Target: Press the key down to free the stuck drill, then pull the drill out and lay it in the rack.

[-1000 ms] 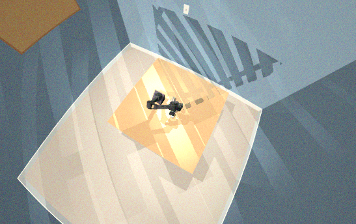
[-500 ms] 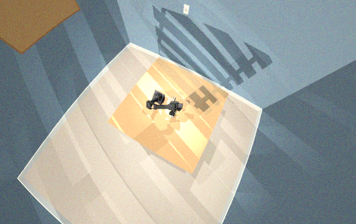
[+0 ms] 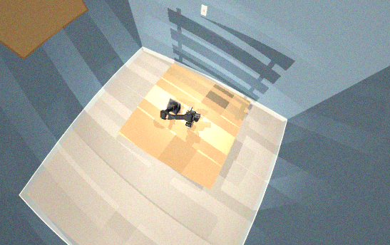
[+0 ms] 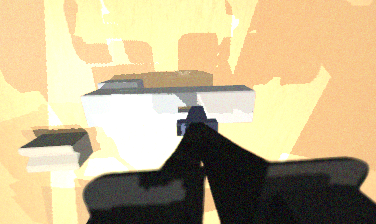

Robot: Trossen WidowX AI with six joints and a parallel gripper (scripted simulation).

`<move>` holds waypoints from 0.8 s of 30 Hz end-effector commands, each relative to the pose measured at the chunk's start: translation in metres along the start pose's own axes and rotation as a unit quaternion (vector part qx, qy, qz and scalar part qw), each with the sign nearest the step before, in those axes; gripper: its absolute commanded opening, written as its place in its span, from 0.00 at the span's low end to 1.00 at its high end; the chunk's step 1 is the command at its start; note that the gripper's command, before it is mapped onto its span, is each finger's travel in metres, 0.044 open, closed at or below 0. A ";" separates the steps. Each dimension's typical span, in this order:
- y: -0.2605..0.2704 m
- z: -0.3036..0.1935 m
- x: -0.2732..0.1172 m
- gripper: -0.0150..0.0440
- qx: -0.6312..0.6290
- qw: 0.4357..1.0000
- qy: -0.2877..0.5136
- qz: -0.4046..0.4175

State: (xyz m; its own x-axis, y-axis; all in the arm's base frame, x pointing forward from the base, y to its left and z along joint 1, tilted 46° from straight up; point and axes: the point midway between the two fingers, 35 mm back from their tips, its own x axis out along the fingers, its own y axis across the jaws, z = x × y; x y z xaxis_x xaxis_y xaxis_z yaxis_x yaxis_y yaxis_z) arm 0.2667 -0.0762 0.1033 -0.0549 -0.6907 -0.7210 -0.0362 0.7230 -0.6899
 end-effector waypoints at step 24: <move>-0.001 0.002 -0.050 0.74 -0.004 0.999 0.035 -0.008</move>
State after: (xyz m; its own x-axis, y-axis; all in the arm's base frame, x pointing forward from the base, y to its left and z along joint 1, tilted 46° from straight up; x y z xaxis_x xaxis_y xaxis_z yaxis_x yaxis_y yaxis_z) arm 0.2687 -0.0556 0.1291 -0.1135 -0.7001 -0.7050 -0.0448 0.7125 -0.7003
